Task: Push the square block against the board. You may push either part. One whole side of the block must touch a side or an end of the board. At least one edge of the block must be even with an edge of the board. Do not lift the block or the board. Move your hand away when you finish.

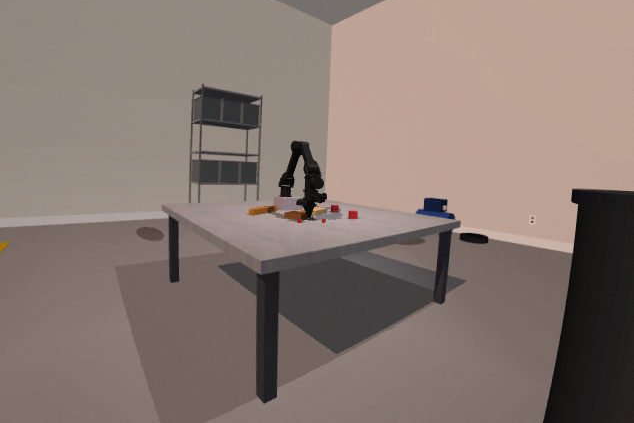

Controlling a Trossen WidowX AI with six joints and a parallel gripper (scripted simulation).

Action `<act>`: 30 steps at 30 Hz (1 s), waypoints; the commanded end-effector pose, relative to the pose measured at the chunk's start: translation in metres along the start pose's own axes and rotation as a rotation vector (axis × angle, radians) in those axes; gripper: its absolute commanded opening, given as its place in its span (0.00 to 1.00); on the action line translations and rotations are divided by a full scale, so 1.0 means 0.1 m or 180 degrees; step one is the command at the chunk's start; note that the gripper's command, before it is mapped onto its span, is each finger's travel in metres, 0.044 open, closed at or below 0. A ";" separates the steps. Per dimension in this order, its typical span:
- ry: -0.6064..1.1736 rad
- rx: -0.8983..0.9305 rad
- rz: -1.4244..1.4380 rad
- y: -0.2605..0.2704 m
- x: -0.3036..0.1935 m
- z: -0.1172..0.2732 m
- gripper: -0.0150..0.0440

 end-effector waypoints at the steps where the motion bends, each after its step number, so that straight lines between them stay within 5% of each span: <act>1: 0.0011 0.0001 -0.0011 -0.02 0.07 -0.01 0.25; 21: 0.0001 0.0000 -0.0011 -0.06 0.39 -0.01 0.25; 26: 0.0002 -0.0001 -0.0010 -0.06 0.35 0.51 0.25; 30: 0.0003 0.0000 -0.0011 -0.06 0.35 0.54 0.25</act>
Point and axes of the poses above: the point midway between the two fingers, 35 mm back from their tips, its own z axis back along the fingers, its own y axis across the jaws, x = y × z, the point moved 7 cm from there along z, back along the fingers, and after that the axes turned 8 degrees about z, right-handed, at the moved point
